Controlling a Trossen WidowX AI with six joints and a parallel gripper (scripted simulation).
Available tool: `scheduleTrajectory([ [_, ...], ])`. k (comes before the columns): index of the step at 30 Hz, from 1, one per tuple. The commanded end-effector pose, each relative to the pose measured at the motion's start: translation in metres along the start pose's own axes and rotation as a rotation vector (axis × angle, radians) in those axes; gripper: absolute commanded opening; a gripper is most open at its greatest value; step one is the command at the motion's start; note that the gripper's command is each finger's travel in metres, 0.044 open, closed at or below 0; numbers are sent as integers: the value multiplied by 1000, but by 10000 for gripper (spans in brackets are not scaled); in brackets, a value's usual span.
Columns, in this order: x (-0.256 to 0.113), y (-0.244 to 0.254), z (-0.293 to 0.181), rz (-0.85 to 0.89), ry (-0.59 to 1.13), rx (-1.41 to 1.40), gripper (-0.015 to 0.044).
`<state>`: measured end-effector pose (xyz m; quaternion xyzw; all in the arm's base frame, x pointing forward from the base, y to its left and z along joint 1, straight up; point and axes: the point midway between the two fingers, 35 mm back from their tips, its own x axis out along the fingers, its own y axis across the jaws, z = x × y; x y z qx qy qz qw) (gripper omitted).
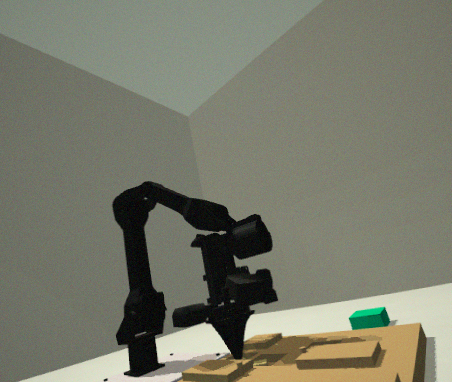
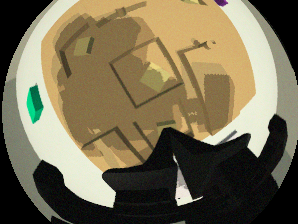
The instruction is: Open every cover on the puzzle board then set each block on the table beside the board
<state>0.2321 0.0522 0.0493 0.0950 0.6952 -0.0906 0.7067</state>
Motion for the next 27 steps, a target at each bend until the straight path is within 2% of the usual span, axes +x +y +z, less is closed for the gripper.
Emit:
scheduleTrajectory([
  [1,2,1,4,3,-1,-1,0],
  [27,-13,-2,-1,2,0,-2,0],
])
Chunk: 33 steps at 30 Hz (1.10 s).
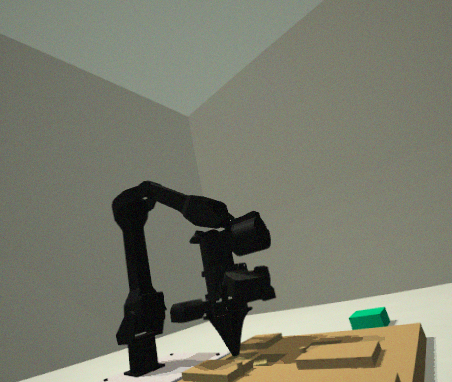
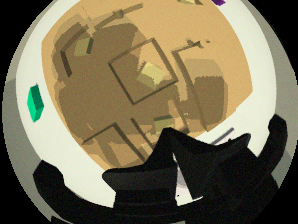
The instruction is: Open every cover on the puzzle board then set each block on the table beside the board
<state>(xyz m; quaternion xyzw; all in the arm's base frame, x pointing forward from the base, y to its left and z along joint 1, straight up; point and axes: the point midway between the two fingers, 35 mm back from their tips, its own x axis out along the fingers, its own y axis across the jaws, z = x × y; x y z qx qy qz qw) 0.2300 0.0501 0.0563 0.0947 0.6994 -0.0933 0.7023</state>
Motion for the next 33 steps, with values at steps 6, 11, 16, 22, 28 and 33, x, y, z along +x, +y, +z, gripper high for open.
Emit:
scheduleTrajectory([
  [6,-6,1,1,8,-12,-5,0],
  [11,-6,1,1,8,-12,-5,0],
  [16,-6,1,1,8,-12,-5,0],
  [22,-6,1,1,8,-12,-5,0],
  [28,-6,1,1,8,-12,-5,0],
  [33,-3,1,0,6,-10,-1,0],
])
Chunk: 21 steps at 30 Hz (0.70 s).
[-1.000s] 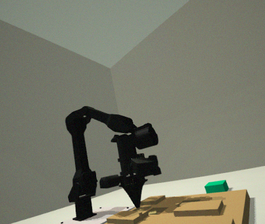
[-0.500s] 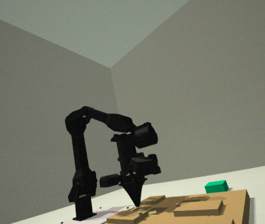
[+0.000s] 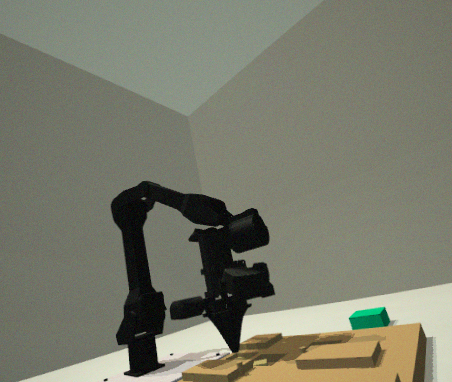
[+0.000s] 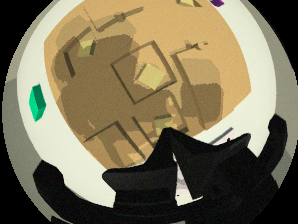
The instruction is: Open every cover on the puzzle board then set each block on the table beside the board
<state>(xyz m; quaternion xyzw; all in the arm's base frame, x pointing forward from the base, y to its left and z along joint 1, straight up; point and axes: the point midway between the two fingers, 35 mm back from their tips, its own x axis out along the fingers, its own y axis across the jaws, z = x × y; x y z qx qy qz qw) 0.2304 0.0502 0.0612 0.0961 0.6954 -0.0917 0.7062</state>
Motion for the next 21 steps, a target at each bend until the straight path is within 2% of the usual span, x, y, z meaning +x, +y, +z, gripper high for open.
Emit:
scheduleTrajectory([
  [1,3,0,0,0,0,-2,0],
  [21,9,2,1,3,-1,-5,0],
])
